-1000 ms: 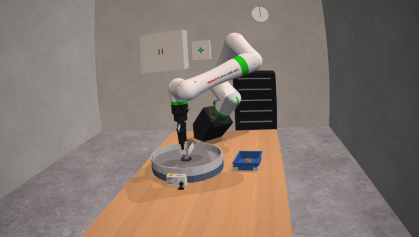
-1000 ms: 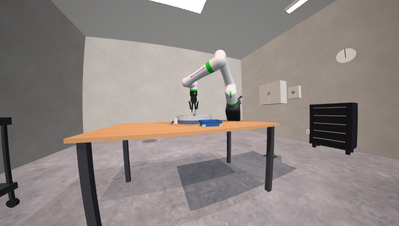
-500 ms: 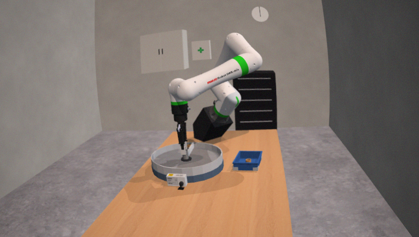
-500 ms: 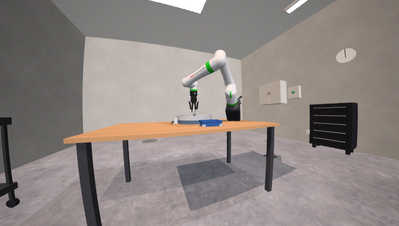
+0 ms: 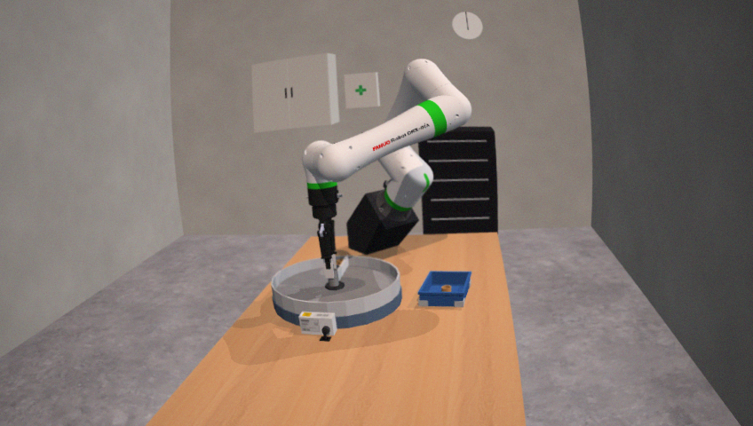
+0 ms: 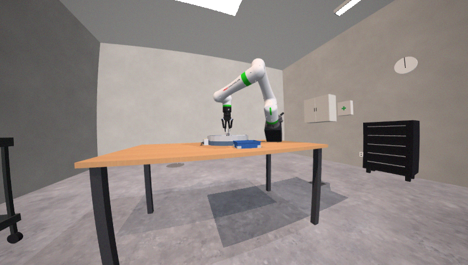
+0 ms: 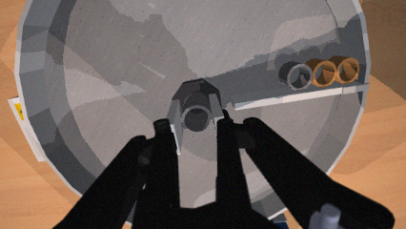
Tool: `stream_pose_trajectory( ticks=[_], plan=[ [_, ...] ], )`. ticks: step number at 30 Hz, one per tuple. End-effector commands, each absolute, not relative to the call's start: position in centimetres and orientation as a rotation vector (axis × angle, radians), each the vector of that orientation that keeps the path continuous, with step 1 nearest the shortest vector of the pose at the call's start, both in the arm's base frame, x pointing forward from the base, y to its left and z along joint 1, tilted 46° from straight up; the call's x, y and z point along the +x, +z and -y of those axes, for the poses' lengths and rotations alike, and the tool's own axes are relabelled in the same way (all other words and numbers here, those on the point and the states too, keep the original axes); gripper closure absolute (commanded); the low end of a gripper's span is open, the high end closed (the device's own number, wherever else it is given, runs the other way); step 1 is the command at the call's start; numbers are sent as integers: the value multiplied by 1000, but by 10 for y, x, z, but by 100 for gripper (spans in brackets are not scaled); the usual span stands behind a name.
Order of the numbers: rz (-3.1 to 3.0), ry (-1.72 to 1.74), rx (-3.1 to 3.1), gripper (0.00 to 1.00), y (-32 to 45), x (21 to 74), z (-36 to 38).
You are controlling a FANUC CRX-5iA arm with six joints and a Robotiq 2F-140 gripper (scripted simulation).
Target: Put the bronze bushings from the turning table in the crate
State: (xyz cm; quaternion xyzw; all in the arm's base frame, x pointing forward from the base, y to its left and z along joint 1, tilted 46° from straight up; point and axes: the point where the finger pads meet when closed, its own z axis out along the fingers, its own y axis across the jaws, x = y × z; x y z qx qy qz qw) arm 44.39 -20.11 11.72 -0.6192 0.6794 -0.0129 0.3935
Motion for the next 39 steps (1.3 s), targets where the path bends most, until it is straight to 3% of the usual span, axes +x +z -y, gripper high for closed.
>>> stream_pose_trajectory(
  ticks=[1, 8, 9, 39],
  plan=[
    [-1724, -33, -1571, 100, 117, 444, 201],
    [-1724, -33, -1571, 100, 117, 444, 201],
    [-1724, -33, -1571, 76, 117, 444, 201],
    [-1724, -33, -1571, 76, 117, 444, 201]
  ],
)
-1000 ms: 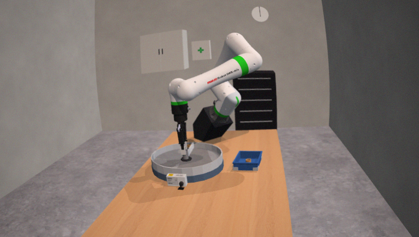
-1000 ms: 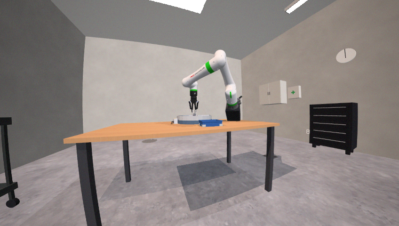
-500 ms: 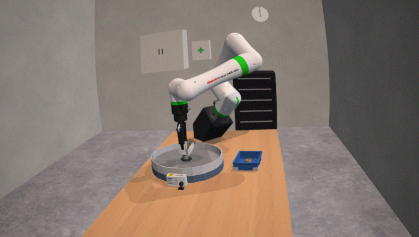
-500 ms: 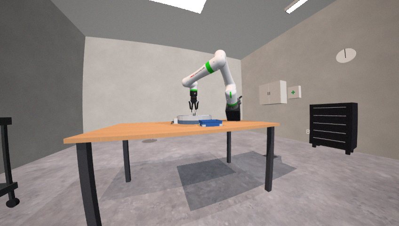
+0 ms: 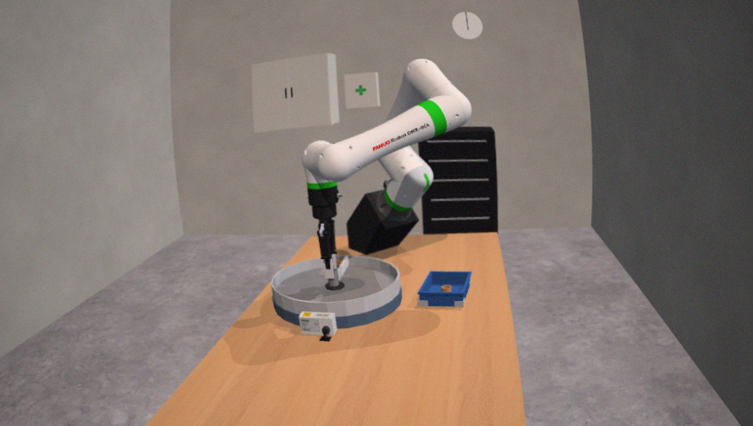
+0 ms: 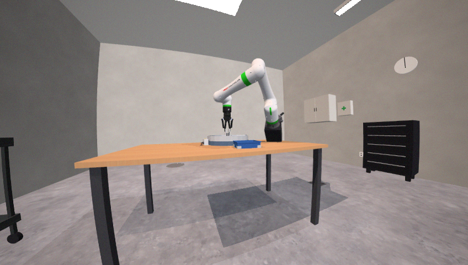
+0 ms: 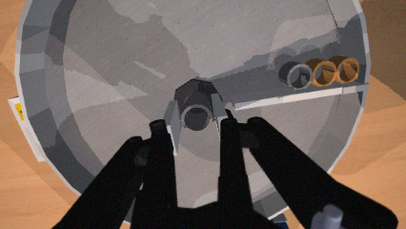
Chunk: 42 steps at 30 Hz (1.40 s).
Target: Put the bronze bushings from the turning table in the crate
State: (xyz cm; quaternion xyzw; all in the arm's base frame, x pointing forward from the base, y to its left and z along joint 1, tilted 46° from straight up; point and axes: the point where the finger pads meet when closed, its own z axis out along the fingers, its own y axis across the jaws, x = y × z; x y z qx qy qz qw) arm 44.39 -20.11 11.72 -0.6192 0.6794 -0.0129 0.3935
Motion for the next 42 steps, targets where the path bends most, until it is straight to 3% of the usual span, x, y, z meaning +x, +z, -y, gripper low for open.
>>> stream_pose_trajectory(
  ticks=[1, 42],
  plan=[
    [-1724, -33, -1571, 76, 117, 444, 201],
    [-1724, -33, -1571, 76, 149, 418, 223]
  ],
)
